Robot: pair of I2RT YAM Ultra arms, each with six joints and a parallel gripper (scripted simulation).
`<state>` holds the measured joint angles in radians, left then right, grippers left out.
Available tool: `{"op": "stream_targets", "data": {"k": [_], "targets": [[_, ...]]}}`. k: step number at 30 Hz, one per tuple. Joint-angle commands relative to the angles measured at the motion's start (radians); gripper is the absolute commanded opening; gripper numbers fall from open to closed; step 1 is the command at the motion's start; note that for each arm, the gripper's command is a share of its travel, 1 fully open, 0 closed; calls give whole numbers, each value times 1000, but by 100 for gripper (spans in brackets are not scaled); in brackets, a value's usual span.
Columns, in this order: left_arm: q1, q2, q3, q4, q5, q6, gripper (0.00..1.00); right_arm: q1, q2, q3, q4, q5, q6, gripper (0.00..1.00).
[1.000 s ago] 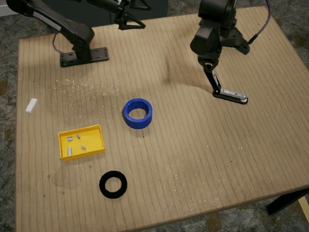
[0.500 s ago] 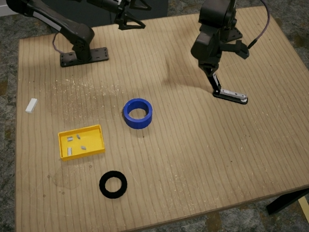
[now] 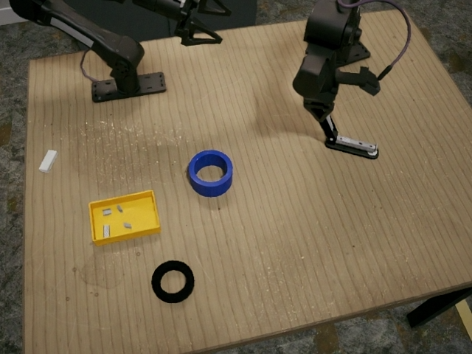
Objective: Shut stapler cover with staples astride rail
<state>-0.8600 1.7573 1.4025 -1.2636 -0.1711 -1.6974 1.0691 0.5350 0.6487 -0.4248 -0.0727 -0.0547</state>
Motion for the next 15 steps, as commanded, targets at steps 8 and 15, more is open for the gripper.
{"op": "stream_targets", "data": {"k": [8,15], "targets": [[9,-32,-12,4,-19,7,42,-3,-13,4,-1,-2,-1,100],[3,-33,-1,4,-10,2,34,-3,-13,4,-1,-2,-1,100]]}}
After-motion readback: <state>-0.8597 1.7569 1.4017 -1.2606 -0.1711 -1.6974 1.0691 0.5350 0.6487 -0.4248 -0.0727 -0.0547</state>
